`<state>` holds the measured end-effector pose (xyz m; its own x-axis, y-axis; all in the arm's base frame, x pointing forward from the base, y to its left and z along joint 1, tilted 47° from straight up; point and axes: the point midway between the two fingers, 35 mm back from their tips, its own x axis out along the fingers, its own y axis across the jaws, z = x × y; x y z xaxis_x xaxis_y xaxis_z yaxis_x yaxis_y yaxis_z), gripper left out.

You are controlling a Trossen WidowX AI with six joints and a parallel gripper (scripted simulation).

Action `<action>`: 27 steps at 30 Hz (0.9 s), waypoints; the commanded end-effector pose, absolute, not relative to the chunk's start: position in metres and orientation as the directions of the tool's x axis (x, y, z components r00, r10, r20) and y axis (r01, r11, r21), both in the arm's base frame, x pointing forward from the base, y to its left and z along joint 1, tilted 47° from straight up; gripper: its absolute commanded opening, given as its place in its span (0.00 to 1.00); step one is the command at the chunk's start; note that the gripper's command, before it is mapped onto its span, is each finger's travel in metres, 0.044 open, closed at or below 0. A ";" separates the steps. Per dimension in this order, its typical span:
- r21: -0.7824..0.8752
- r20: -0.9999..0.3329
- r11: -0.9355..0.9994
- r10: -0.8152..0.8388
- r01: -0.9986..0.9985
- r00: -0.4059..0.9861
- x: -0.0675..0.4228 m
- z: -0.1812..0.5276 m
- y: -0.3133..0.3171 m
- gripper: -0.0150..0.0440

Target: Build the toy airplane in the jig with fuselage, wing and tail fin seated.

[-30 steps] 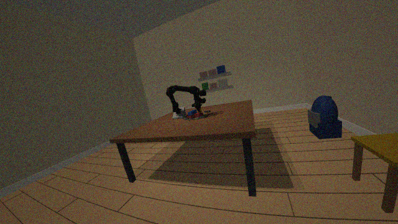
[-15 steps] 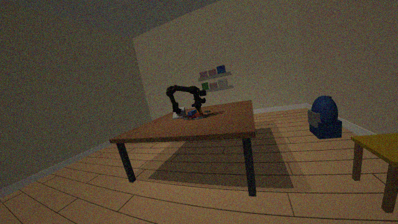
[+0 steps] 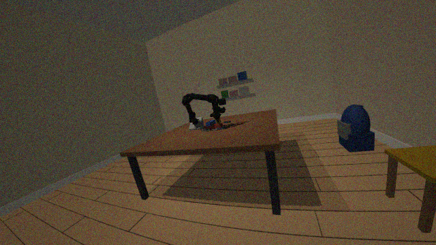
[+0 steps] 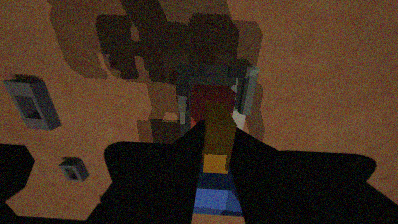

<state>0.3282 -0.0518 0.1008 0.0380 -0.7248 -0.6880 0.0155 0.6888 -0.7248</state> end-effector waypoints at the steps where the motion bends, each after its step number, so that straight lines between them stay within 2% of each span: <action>1: -0.728 -0.684 0.685 -0.728 0.011 0.040 0.328 0.101 -0.052 0.36; 5: -0.728 -0.684 0.685 -0.728 0.011 0.040 0.328 0.101 -0.052 0.36; 10: -0.725 -0.688 0.689 -0.725 0.015 0.038 0.328 0.101 -0.052 0.31; 11: -0.725 -0.688 0.689 -0.725 0.015 0.038 0.328 0.101 -0.052 0.26; 15: -0.725 -0.688 0.689 -0.725 0.015 0.038 0.328 0.101 -0.052 0.25; 25: -0.725 -0.688 0.689 -0.725 0.015 0.038 0.328 0.101 -0.052 0.69; 27: -0.725 -0.688 0.689 -0.725 0.015 0.038 0.328 0.101 -0.052 0.69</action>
<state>0.3282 -0.0519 0.1007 0.0379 -0.7246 -0.6881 0.0155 0.6889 -0.7247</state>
